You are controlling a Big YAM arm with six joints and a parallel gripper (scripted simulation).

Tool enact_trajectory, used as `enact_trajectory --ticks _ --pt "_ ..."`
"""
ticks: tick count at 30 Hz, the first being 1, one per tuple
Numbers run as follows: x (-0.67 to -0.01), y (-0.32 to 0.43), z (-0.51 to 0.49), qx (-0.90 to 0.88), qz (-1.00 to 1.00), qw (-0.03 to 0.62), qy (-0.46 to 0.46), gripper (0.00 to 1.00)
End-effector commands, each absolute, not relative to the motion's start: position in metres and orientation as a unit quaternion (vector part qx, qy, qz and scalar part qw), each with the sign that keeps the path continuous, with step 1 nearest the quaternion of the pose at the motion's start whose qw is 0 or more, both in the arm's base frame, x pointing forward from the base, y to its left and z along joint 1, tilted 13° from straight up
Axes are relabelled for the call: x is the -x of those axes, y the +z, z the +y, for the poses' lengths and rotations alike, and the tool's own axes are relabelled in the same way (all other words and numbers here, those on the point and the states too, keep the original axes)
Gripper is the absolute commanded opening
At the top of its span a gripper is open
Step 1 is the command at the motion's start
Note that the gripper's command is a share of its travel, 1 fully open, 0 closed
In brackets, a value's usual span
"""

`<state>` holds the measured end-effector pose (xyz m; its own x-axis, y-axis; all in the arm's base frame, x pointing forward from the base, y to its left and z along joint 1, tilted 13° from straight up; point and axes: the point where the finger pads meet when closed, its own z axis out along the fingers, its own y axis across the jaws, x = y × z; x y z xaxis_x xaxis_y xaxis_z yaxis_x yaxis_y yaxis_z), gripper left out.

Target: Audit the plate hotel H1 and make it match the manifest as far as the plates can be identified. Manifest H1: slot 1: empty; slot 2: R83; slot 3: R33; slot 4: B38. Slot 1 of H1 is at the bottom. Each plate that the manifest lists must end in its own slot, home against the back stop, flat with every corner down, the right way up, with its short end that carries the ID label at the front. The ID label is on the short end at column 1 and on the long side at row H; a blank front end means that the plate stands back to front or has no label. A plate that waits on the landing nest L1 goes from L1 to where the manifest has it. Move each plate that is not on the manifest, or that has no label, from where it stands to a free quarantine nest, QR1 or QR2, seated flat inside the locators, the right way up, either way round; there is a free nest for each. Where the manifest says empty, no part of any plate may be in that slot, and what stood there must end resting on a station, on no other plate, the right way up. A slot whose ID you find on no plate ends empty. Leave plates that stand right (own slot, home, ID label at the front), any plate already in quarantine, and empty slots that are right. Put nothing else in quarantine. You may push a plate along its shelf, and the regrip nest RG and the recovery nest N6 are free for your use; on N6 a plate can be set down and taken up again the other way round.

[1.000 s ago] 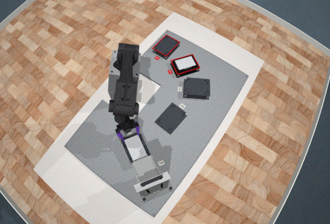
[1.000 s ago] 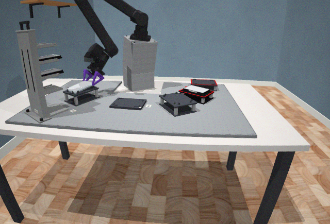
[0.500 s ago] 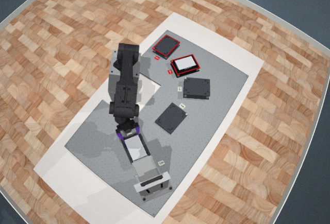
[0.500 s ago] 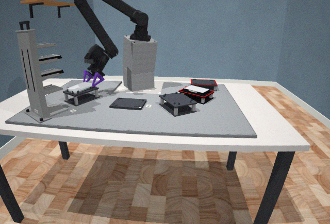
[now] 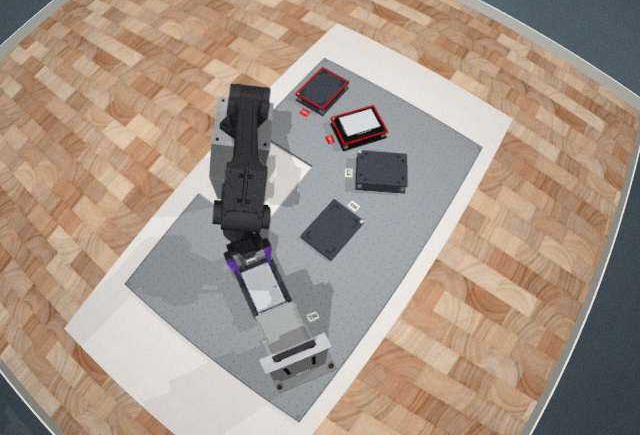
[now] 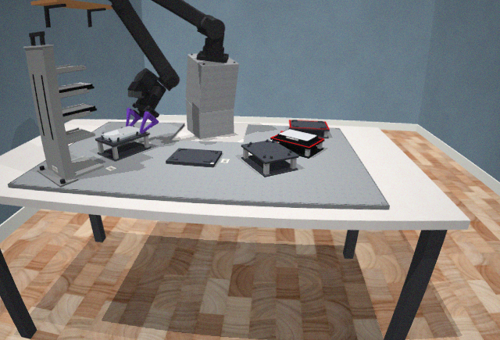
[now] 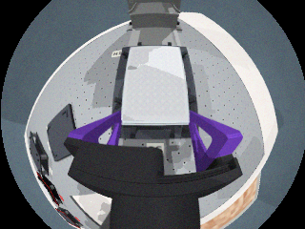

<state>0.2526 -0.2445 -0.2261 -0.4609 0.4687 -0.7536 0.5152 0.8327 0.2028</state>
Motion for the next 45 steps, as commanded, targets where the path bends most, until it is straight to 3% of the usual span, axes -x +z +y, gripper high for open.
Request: enact_trajectory --ticks 1,13,14,45 --pt "-0.255 -0.223 -0.246 -0.286 0.853 0.437 -0.028 0.93" --pt "-0.255 -0.223 -0.246 -0.286 0.853 0.437 -0.028 0.93" --pt "-0.255 -0.223 -0.246 -0.286 0.853 0.437 -0.028 1.0" --pt "-0.244 -0.194 -0.248 -0.288 0.854 0.433 -0.029 1.0"
